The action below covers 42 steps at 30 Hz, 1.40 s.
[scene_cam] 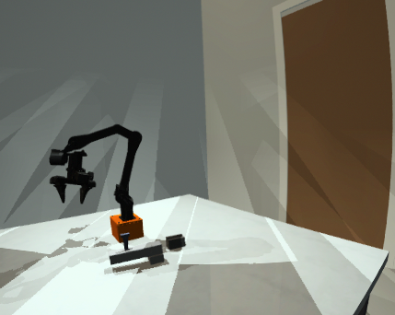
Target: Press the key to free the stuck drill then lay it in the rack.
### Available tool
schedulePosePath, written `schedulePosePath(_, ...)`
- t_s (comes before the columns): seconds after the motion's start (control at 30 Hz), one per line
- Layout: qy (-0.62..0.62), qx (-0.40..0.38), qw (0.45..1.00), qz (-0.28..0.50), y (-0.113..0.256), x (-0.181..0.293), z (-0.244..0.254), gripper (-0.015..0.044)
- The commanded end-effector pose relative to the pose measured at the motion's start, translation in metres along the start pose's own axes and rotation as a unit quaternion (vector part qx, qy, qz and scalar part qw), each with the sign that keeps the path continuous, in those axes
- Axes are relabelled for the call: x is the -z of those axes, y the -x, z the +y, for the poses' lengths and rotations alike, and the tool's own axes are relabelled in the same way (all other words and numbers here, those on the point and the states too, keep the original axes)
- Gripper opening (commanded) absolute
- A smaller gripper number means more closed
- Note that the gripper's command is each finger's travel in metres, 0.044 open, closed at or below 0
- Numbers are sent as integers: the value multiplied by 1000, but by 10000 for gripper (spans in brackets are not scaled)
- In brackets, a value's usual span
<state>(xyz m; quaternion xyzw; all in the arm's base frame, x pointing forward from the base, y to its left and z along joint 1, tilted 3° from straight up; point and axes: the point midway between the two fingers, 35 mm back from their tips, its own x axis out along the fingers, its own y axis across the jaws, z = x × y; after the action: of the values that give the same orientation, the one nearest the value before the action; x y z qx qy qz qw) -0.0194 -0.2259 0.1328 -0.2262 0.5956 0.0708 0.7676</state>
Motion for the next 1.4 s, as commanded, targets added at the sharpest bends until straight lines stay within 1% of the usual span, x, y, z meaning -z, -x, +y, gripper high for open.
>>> schedulePosePath(0.0, 0, 0, 1000, 0, 0, 0, 0, 374)
schedulePosePath(0.3, -2, -3, 1000, -1, -1, -2, -1, 137)
schedulePosePath(0.47, -17, -36, 999, -9, -17, -31, -15, 6)
schedulePosePath(0.63, -63, -70, 996, -5, -35, -69, -28, 0)
schedulePosePath(0.93, -172, -117, 978, 34, -68, -158, -33, 0)
schedulePosePath(1.13, -237, -118, 962, 68, -86, -221, -16, 0)
schedulePosePath(1.3, -296, -114, 943, 101, -96, -271, 13, 0)
schedulePosePath(1.37, -311, -111, 938, 109, -98, -283, 23, 0)
